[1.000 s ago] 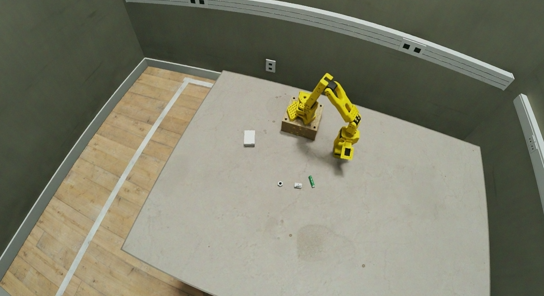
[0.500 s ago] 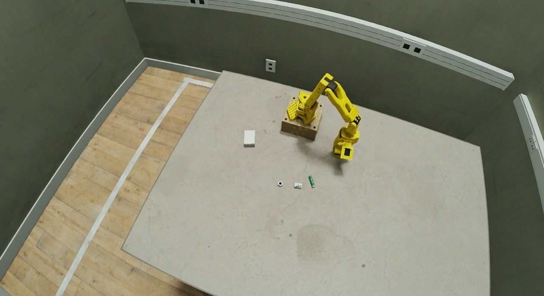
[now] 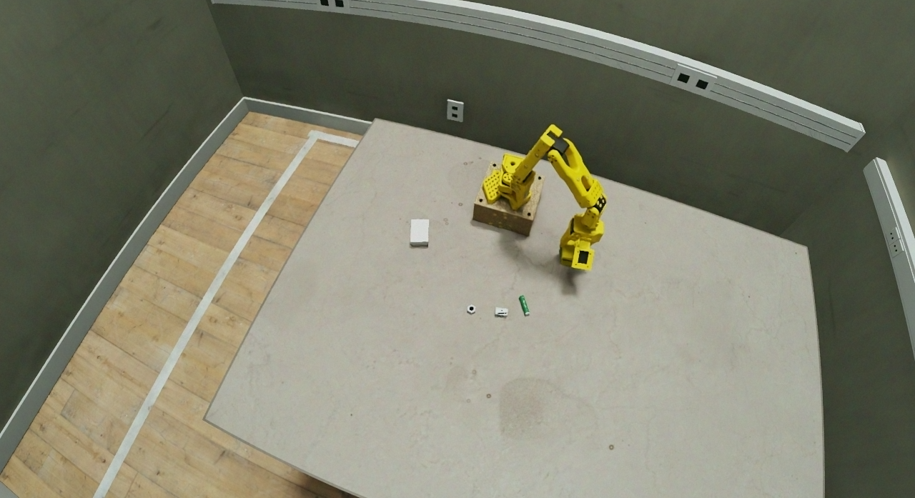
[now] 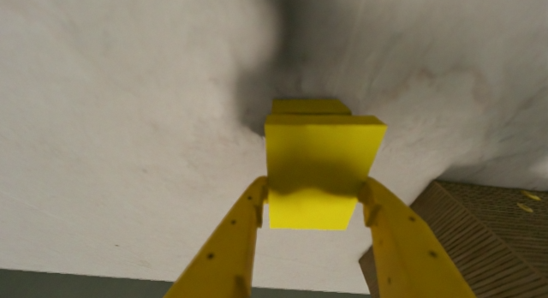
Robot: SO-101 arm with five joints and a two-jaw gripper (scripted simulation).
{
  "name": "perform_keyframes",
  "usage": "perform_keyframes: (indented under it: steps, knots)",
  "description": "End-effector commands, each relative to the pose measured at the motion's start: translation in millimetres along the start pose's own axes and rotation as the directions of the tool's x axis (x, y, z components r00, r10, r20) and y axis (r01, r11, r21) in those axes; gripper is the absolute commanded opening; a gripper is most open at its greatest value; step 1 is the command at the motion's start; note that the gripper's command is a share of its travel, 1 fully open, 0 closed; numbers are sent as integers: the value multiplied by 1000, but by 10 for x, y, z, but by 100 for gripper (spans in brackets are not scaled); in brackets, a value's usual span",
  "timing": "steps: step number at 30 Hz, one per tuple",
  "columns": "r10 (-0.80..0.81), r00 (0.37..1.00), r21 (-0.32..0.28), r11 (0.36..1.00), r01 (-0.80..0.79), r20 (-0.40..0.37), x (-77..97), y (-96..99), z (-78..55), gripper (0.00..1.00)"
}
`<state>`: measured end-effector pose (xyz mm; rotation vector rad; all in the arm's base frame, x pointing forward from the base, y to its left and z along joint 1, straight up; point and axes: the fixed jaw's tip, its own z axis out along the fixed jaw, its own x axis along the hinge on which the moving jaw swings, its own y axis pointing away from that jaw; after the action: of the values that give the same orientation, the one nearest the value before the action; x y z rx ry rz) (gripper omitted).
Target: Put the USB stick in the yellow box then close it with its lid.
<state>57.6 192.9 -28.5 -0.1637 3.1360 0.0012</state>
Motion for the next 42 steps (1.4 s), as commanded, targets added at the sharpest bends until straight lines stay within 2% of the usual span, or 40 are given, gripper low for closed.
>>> perform_keyframes:
  steps: [1,27,42]
  knots:
    - [0,1000,0,1000,0,-1,-7,3,36,22]
    - [0,1000,0,1000,0,-1,-7,2,97,22]
    - [0,1000,0,1000,0,-1,-7,3,28,22]
